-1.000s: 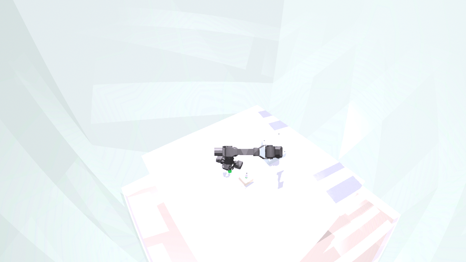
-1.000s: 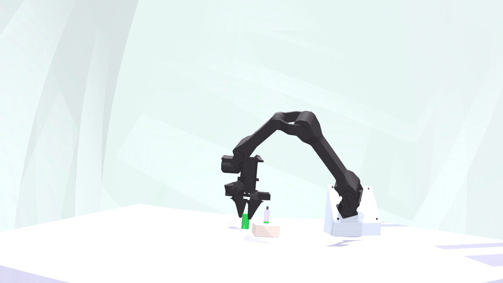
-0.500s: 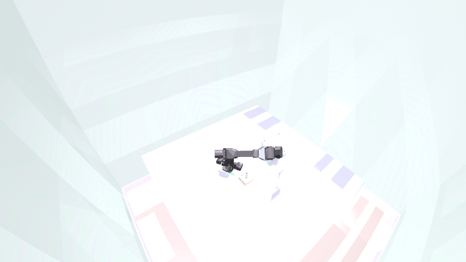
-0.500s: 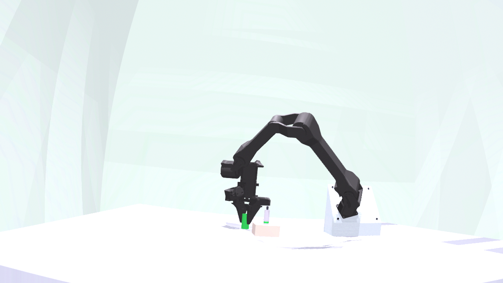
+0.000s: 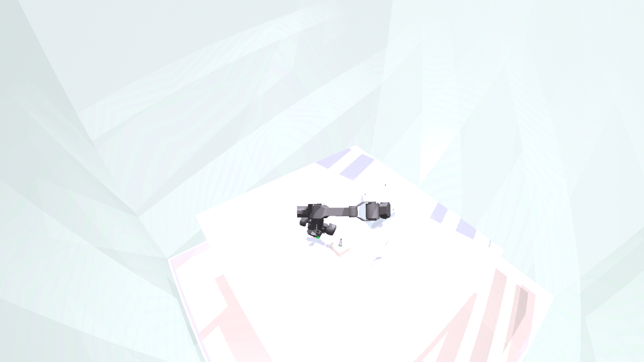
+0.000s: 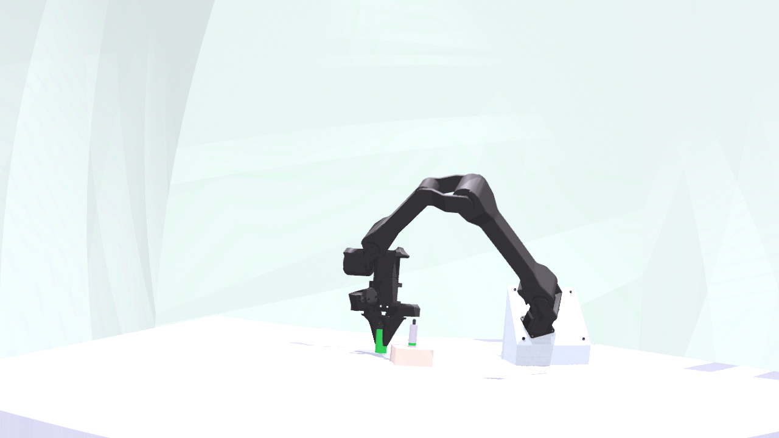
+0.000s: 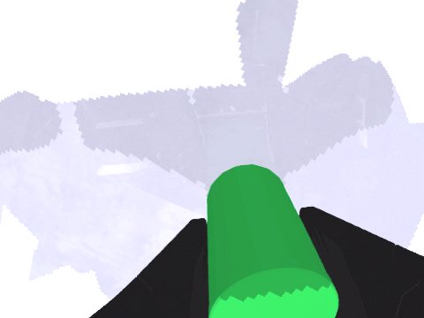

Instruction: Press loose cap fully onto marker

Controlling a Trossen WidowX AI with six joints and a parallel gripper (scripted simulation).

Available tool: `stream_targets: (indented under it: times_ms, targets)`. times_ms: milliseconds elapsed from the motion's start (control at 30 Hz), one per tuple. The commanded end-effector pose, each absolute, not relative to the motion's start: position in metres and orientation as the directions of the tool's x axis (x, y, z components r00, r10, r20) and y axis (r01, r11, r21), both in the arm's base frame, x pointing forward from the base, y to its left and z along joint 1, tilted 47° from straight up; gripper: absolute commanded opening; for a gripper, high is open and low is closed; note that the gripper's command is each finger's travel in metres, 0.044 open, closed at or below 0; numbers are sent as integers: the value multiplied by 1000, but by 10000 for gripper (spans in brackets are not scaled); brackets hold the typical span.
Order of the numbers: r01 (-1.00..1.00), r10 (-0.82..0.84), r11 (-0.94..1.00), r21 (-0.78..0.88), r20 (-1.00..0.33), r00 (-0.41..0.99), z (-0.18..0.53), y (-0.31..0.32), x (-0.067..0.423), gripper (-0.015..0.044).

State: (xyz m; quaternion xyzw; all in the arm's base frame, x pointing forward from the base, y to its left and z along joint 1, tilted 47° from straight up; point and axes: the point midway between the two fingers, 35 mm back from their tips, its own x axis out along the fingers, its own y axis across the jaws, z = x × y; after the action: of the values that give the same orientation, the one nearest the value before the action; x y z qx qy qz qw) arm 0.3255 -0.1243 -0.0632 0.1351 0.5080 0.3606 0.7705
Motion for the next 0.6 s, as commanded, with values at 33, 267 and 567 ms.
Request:
stream_targets:
  times_ms: [33, 267, 567]
  targets:
    - [-425, 686, 709, 563, -690, 230, -53, -137, 325, 0]
    - [-425, 686, 709, 562, -691, 230, -37, -153, 320, 0]
    - [-425, 686, 709, 563, -690, 230, -24, -165, 315, 0]
